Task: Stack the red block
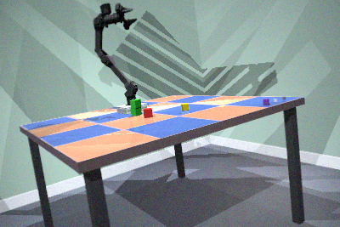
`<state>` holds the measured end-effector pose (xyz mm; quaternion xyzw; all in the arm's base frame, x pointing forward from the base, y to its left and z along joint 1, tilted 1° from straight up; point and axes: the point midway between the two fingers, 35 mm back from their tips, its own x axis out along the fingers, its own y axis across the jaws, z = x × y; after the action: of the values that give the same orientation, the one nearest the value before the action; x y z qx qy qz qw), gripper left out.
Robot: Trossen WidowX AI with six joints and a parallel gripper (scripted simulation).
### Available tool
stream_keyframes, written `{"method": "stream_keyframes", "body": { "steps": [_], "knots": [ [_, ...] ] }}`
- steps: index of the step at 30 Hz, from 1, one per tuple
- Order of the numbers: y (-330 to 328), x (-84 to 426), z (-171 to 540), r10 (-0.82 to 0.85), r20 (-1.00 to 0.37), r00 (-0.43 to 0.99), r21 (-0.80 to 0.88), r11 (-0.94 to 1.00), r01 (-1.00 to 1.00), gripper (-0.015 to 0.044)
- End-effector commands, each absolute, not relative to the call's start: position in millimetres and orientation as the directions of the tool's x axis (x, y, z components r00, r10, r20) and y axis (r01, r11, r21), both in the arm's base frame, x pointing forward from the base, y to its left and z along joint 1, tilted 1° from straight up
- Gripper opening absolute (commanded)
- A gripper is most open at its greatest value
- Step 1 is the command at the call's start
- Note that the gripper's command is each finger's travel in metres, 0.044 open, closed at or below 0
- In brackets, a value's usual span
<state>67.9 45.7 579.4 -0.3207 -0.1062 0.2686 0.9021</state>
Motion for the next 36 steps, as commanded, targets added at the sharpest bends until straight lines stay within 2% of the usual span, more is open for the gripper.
{"method": "stream_keyframes", "body": {
  "steps": [1, 2, 10, 14, 20, 29, 36],
  "knots": [
    [46.8, 70.2, 578.6, 0.549, 0.013, 0.836, -0.632, 0.652, -0.419, 0.0426],
    [49.9, 77.0, 576.2, 0.539, -0.006, 0.842, -0.622, 0.658, -0.425, 0.044],
    [73.2, 185.9, 521.5, 0.351, -0.298, 0.888, -0.424, 0.785, -0.452, 0.044],
    [65.6, 236.5, 494.3, 0.245, -0.385, 0.89, -0.34, 0.859, -0.383, 0.044],
    [39.0, 301.5, 425.4, 0.1, -0.59, 0.801, -0.175, 0.953, -0.247, 0.044],
    [2.1, 339.4, 355.3, 0.007, -0.742, 0.67, -0.02, 0.999, -0.032, 0.044],
    [-55.3, 360.0, 265.0, -0.07, -0.893, 0.444, 0.057, 0.962, 0.266, 0.044]
  ]
}}
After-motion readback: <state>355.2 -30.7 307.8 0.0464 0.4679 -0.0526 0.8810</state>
